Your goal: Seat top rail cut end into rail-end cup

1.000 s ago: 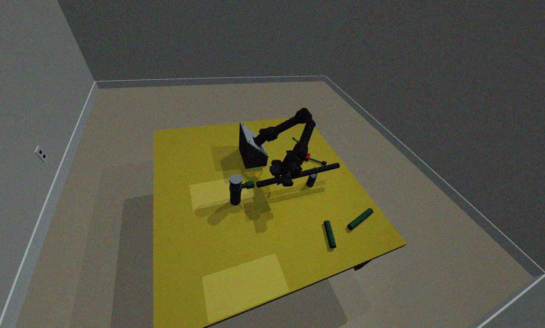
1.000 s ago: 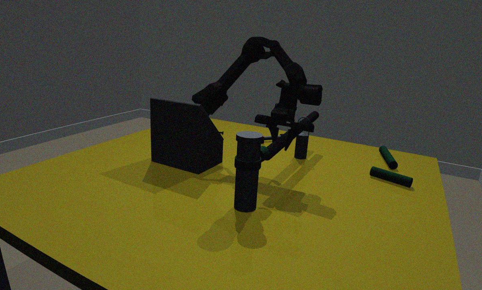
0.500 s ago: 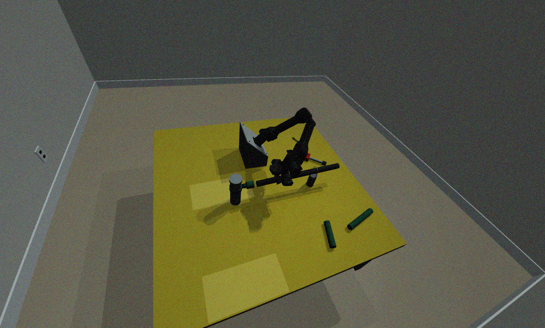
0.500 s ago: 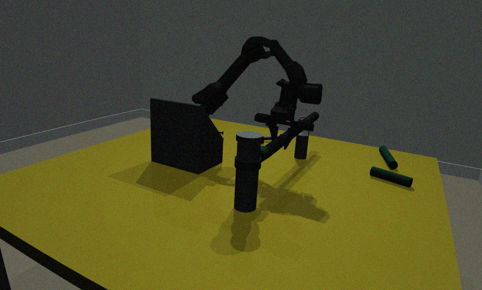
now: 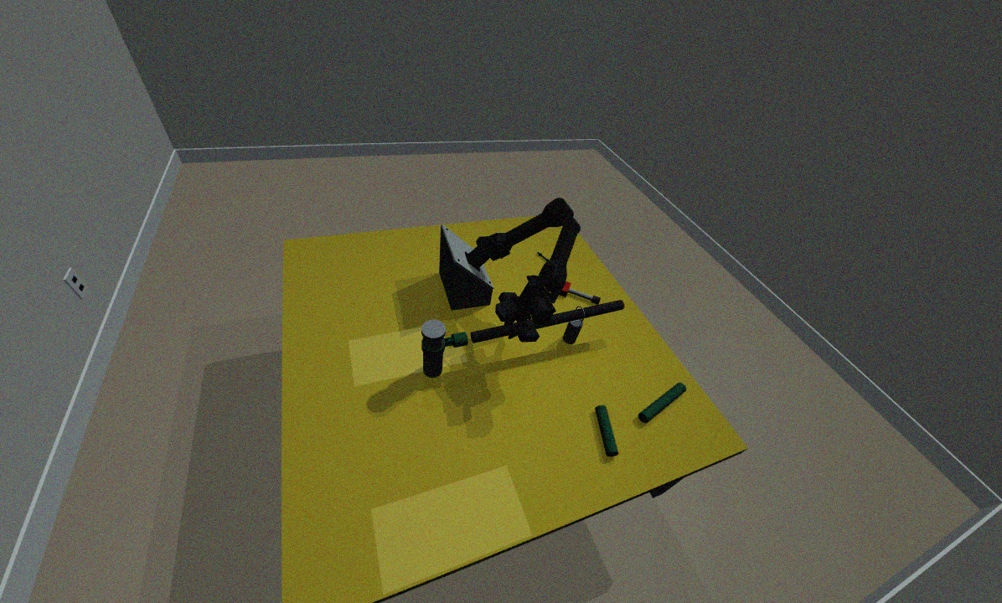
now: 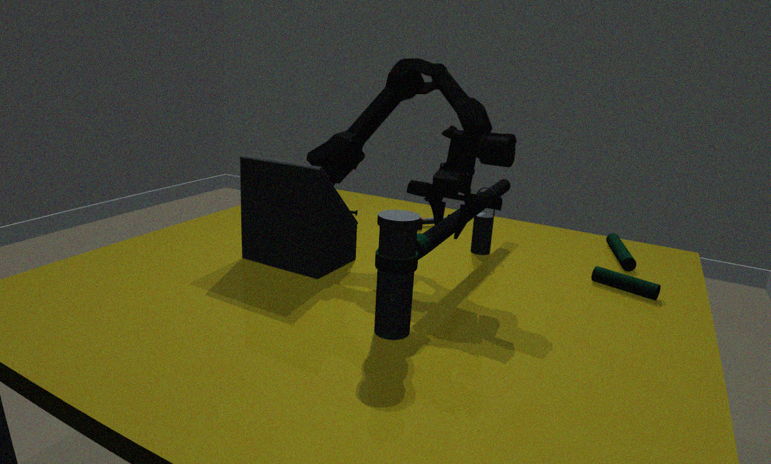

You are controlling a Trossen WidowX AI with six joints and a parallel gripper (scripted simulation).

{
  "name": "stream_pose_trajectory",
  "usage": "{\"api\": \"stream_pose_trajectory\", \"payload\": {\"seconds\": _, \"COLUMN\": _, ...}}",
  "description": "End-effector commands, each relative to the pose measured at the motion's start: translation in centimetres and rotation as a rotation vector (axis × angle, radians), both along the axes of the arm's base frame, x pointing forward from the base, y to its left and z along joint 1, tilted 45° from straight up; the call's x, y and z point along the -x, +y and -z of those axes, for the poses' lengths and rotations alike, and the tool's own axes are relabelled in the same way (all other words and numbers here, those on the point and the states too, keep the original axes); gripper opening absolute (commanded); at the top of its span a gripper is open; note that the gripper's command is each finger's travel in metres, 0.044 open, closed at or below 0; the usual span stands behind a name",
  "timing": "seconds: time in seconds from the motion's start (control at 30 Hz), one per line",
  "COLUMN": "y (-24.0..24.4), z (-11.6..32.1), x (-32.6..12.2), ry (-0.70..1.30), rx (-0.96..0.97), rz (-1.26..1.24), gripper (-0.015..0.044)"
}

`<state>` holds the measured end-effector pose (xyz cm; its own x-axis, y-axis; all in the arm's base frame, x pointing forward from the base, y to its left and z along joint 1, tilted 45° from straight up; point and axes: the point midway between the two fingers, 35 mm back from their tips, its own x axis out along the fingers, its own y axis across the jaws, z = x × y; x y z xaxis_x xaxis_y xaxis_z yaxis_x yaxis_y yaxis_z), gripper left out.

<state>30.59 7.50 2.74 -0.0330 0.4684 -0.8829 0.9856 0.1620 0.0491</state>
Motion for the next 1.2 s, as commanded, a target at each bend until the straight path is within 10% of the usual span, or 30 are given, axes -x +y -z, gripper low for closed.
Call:
{"api": "stream_pose_trajectory", "payload": {"seconds": 0.0, "y": -0.5, "z": -0.1, "x": -0.2, "ry": -0.005, "rx": 0.003, "rz": 0.004, "gripper": 0.0000}}
{"api": "stream_pose_trajectory", "payload": {"seconds": 1.17, "y": -2.1, "z": 1.5, "x": -0.5, "ry": -0.001, "rx": -0.003, "rz": -0.005, "gripper": 0.0000}}
